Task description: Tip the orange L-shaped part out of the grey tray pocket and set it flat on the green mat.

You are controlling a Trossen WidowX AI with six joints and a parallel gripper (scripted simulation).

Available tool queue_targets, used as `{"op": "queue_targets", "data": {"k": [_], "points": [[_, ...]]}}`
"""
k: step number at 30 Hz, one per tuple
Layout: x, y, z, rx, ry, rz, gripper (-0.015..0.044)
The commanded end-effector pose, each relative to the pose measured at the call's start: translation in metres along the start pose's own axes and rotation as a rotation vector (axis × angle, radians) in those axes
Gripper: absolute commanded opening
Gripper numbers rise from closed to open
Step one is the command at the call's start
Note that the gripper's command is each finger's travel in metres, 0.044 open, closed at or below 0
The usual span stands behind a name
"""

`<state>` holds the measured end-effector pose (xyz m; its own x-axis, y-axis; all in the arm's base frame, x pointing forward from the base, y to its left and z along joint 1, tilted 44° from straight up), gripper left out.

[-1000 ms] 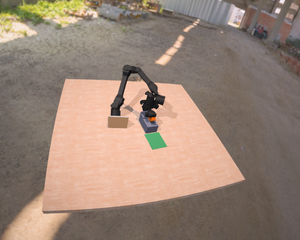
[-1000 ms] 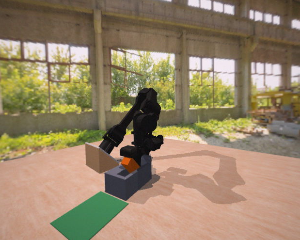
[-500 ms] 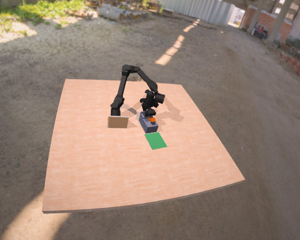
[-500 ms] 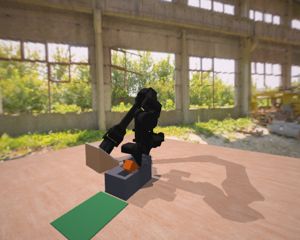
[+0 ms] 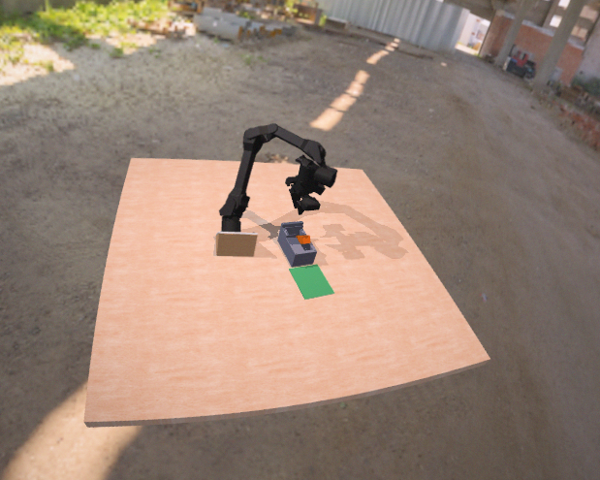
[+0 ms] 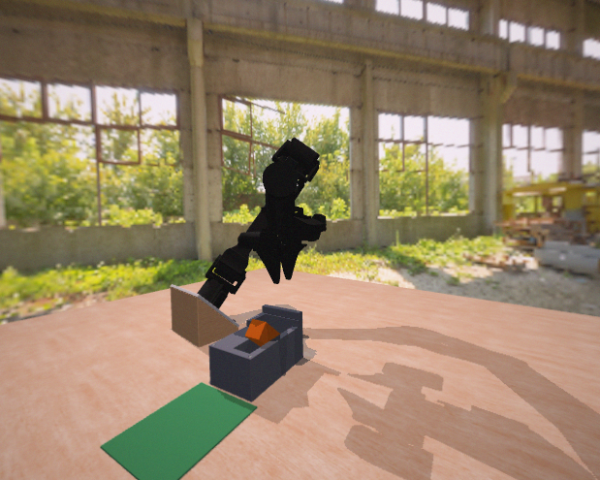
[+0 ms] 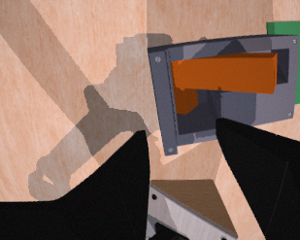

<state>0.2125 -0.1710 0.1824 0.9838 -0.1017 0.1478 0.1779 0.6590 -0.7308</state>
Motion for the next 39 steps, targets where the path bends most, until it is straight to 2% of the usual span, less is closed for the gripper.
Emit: {"op": "queue_targets", "data": {"k": [1,23,25,27,39], "points": [[0.0,0.001,0.0,0.0,0.001,0.0,0.018],[0.0,0.001,0.0,0.0,0.001,0.0,0.018],[0.001,0.001,-0.002,0.0,0.053,0.001,0.0233],[0.002,0.0,-0.008,0.0,0.169,0.002,0.028],[0.013,0.0,-0.069,-0.008,1.409,0.021,0.028]]}}
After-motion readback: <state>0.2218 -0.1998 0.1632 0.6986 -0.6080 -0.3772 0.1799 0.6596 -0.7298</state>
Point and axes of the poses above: the point midway between the two fingers, 35 mm back from their tips, its own y axis out along the fingers, its own z axis across the jaws, x = y × z, the point moved 9 cm from there along -y, back along the fingers, and after that the axes turned 2 degrees about y, right-handed, at the moved point
